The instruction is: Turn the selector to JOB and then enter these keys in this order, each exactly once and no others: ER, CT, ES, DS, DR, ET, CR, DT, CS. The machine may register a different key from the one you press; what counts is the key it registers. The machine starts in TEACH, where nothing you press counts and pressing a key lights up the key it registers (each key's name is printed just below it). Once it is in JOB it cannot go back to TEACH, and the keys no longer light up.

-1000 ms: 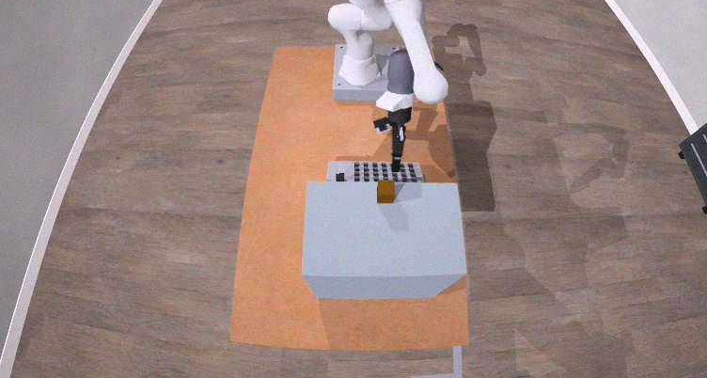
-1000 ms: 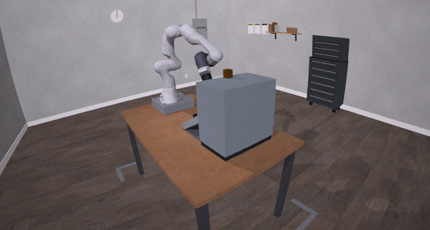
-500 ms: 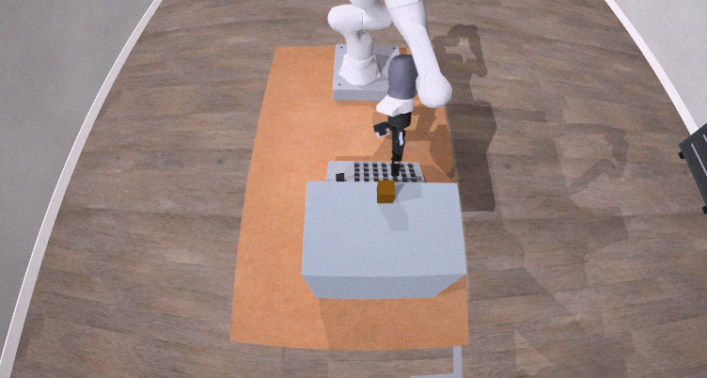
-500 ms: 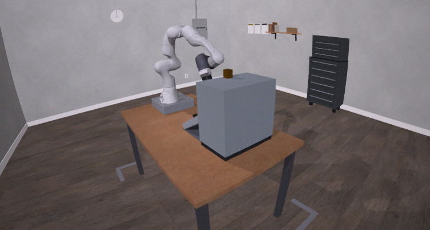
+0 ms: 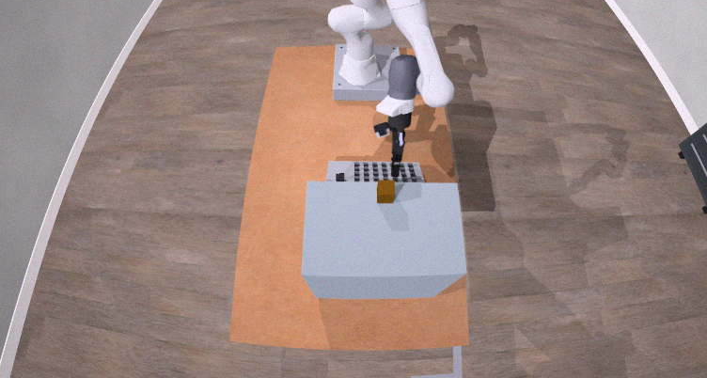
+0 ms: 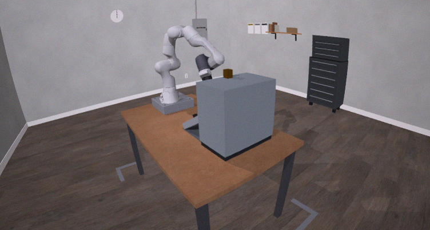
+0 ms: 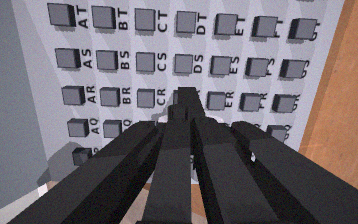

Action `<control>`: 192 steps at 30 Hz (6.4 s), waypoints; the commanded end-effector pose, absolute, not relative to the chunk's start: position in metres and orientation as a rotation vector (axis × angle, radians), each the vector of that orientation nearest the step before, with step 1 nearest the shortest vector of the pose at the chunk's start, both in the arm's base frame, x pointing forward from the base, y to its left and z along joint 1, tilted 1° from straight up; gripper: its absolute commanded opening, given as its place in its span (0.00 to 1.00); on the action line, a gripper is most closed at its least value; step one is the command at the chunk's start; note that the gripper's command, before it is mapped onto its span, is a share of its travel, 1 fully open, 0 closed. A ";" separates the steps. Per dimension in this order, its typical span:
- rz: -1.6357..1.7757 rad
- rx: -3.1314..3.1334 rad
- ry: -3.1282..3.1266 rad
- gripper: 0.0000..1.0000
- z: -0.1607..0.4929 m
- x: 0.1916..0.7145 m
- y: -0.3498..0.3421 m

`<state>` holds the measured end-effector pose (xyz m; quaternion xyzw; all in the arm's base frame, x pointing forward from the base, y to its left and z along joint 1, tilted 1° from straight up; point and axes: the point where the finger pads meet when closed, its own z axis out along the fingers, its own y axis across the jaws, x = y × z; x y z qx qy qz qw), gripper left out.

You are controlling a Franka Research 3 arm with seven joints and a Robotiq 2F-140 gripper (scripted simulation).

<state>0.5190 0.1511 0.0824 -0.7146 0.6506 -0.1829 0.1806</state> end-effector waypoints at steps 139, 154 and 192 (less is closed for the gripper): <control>-0.522 -1.961 1.857 0.10 0.116 0.541 0.154; -0.522 -1.961 1.857 0.10 0.102 0.550 0.155; -0.522 -1.961 1.857 0.10 0.099 0.552 0.155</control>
